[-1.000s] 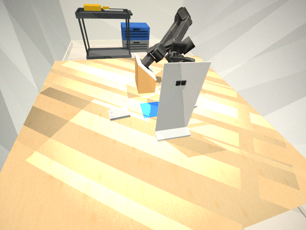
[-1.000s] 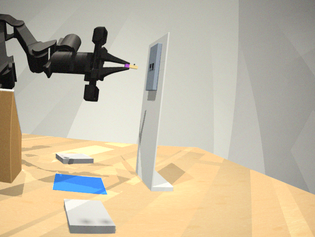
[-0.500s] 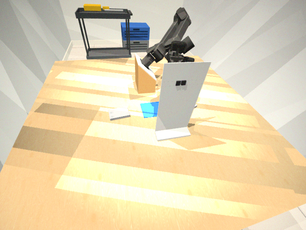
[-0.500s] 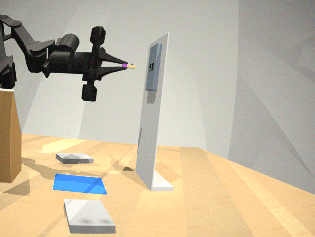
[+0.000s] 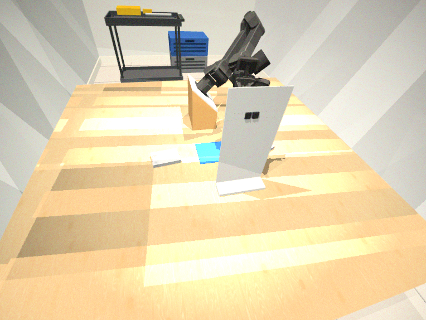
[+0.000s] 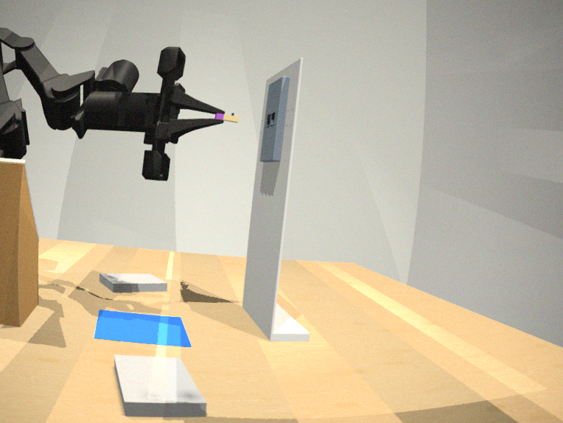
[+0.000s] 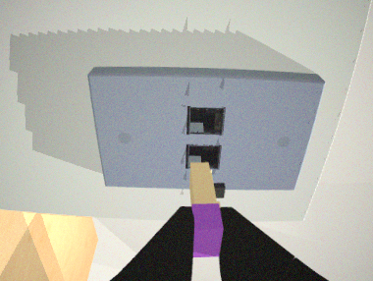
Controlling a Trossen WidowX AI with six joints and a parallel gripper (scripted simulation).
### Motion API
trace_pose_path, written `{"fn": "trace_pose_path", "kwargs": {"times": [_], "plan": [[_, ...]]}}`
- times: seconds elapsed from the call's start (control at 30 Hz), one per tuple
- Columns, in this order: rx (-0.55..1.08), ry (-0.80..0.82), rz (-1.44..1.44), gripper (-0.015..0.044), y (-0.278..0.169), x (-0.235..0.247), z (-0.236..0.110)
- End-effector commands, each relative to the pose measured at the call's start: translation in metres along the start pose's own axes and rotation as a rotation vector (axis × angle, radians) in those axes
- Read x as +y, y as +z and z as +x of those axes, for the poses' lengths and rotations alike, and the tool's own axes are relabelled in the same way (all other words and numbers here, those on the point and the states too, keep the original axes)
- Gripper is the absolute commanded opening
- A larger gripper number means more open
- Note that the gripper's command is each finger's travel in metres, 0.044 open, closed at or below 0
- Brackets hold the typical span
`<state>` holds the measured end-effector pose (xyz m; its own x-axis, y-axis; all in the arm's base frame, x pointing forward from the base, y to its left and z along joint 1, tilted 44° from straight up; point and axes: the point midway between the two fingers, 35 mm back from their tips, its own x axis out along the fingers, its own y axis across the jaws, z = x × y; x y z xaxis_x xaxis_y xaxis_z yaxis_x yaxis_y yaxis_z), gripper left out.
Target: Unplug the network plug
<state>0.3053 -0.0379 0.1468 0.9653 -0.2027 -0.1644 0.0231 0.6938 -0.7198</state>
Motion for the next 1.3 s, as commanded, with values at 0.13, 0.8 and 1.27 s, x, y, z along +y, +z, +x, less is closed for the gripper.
{"fn": "trace_pose_path", "kwargs": {"times": [0.13, 0.8, 1.27], "plan": [[-0.003, 0.000, 0.002, 0.0000, -0.001, 0.000, -0.004], [-0.002, 0.000, 0.002, 0.0000, -0.003, 0.000, -0.010], [0.001, 0.002, 0.000, 0.0000, -0.005, -0.031, -0.014]]}}
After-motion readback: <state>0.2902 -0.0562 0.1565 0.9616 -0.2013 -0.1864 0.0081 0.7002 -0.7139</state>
